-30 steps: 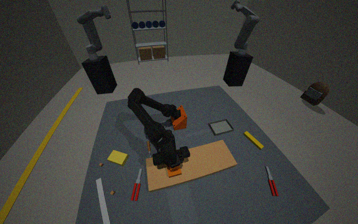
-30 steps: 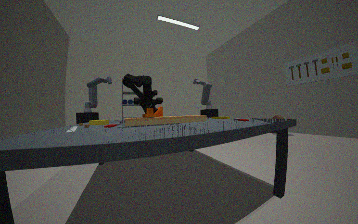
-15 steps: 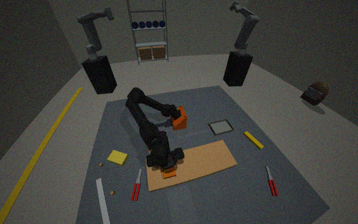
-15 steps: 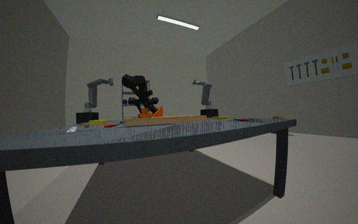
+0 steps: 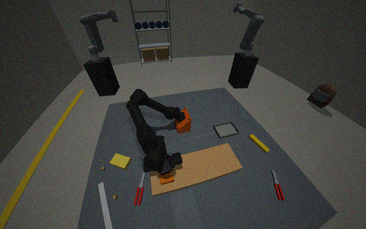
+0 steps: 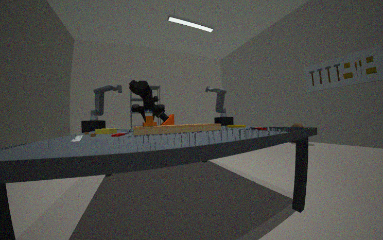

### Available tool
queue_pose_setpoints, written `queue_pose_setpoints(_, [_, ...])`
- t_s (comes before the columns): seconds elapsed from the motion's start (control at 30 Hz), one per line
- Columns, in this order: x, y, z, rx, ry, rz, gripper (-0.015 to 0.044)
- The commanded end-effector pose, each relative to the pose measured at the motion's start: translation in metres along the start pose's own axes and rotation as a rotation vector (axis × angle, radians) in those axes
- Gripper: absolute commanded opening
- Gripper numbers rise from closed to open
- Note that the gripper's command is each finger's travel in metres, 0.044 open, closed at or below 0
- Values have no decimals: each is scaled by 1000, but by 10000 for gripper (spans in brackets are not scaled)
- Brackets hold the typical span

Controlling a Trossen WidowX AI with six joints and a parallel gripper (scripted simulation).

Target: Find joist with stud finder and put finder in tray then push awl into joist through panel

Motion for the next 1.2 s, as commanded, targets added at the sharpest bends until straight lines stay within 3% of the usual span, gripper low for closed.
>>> queue_pose_setpoints(0.0, [-13, 1, 0, 5, 11, -8, 0])
queue_pose_setpoints(0.67, [-21, 0, 2, 0, 4, -4, 0])
queue_pose_setpoints(1.17, [-24, -21, 68, 7, 2, -8, 0])
Point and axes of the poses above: the point midway between the two fingers, 35 mm back from their tips, its own z axis back along the fingers, its own x axis across the jaws, y = z × x, the point moved 1 cm from there along z, back along the fingers, and after that the axes turned 3 degrees about z, right-handed, at the moved point
